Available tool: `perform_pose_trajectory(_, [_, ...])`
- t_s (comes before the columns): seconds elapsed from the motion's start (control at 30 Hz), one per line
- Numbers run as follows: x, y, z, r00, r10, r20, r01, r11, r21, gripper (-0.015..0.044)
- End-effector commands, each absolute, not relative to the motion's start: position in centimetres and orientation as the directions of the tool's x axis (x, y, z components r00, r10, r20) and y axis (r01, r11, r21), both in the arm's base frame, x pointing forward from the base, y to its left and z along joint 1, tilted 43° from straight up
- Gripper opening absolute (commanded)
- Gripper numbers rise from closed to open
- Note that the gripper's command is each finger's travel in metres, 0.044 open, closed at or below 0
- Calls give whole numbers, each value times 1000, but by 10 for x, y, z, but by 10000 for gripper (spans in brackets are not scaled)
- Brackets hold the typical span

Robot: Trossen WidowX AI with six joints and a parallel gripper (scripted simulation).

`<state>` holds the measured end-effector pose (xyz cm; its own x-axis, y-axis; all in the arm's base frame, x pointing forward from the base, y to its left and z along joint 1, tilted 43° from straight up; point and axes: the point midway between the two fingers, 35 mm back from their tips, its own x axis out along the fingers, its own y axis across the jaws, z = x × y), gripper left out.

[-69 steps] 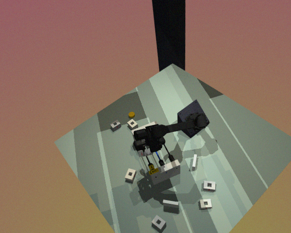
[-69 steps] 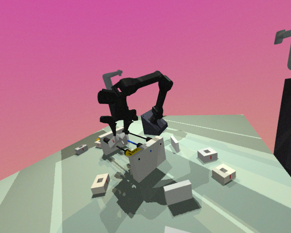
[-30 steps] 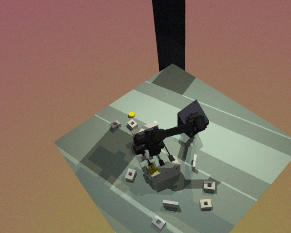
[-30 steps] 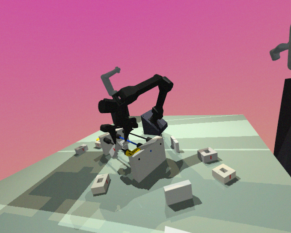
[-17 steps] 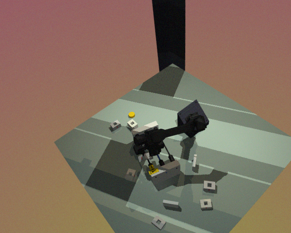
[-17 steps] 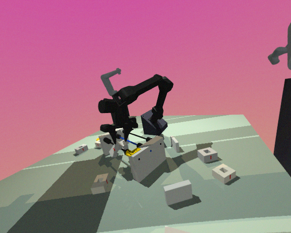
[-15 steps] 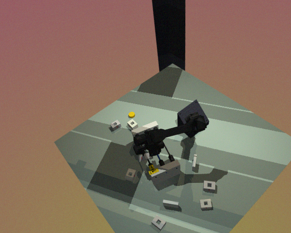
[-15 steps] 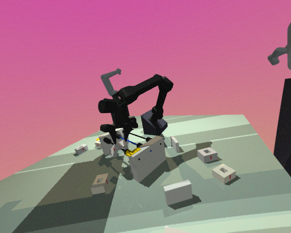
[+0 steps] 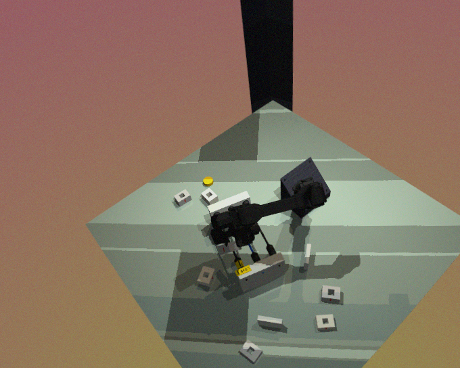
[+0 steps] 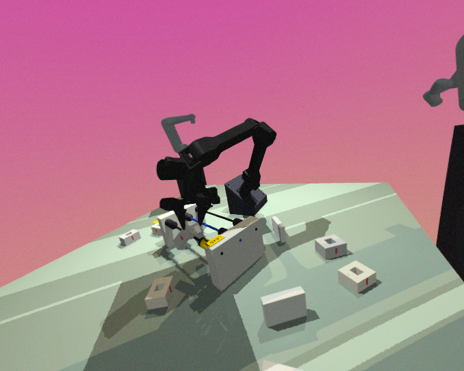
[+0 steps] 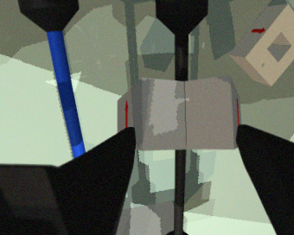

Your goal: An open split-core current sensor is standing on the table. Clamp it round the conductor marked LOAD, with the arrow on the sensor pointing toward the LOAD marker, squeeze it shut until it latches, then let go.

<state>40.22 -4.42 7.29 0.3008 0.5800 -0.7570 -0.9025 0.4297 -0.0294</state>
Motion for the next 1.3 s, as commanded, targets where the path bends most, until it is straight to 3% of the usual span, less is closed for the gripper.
perform_pose_trajectory(0.0, [402,-45,73,300,580,-757,-903,430,-29,0])
perform_pose_trajectory(0.87, [416,-47,69,81,664,-743,-947,283,150,0])
perform_pose_trajectory(1.27, [415,-48,71,110,650,-752,-944,306,126,315])
